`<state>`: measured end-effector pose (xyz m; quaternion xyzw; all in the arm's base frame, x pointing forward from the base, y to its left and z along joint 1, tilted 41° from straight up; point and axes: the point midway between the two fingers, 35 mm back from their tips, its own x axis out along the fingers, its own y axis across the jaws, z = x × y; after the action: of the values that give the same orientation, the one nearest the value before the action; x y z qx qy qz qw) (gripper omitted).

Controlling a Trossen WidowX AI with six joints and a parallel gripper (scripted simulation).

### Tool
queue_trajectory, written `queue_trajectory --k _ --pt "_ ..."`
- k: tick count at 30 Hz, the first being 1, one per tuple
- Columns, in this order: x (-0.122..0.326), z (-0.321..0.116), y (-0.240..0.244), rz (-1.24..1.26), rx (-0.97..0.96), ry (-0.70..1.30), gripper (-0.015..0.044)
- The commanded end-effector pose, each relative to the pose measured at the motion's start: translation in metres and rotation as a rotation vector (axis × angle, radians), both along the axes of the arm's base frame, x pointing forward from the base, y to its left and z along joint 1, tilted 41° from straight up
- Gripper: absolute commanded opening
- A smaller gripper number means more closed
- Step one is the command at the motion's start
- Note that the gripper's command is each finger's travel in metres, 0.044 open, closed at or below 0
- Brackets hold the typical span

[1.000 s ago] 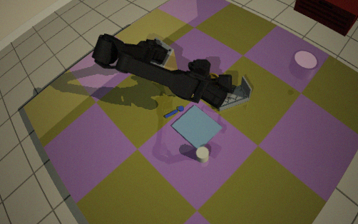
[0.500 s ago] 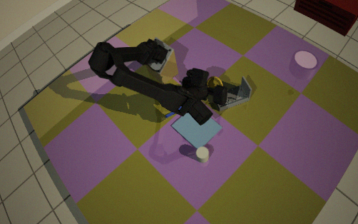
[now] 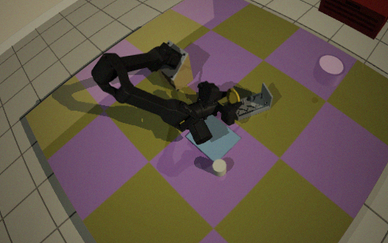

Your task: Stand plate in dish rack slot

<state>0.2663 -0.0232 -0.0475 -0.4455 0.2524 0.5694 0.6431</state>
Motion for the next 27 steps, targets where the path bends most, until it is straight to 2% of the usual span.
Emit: queue_trajectory --k 1,7,27 --pt "0.000 0.003 -0.006 -0.056 0.067 -0.072 0.0000" --pt "0.000 0.008 -0.016 -0.124 0.137 -0.156 0.0000" --pt "0.008 -0.001 -0.006 -0.129 0.134 -0.148 0.0000"
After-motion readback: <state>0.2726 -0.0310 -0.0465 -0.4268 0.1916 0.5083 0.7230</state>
